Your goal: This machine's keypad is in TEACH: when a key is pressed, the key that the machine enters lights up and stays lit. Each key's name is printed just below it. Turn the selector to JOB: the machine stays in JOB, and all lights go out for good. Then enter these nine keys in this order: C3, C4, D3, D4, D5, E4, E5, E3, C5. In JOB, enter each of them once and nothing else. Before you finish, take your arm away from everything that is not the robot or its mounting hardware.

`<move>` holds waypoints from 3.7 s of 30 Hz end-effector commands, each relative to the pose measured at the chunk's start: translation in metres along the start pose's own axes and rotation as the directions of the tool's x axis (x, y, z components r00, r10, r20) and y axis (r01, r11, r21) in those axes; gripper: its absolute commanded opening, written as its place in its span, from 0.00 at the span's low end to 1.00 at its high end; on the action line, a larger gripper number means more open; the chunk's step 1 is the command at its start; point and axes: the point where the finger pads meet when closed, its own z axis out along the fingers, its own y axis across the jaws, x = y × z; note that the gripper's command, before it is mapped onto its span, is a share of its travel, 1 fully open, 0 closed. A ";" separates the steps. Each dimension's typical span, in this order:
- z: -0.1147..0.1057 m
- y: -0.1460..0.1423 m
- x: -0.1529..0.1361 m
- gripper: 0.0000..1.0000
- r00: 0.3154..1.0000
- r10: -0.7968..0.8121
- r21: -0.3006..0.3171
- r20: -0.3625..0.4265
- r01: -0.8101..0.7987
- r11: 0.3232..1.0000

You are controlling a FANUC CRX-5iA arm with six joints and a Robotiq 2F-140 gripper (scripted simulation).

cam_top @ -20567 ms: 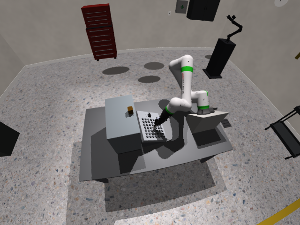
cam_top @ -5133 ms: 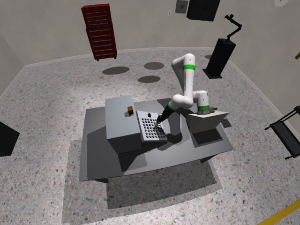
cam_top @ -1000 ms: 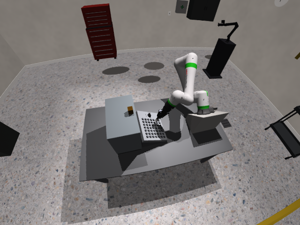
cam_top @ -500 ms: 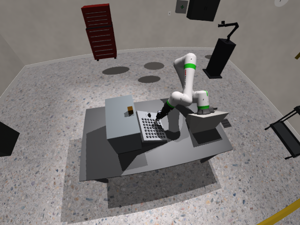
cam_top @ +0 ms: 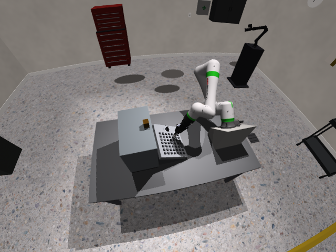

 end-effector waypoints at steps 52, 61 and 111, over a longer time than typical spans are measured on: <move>0.014 0.000 0.000 0.00 1.000 0.000 0.000 0.000 0.000 1.000; 0.014 0.000 0.000 0.00 1.000 0.000 0.000 0.000 0.000 1.000; -0.022 0.000 0.000 0.00 1.000 0.000 0.000 0.000 0.000 1.000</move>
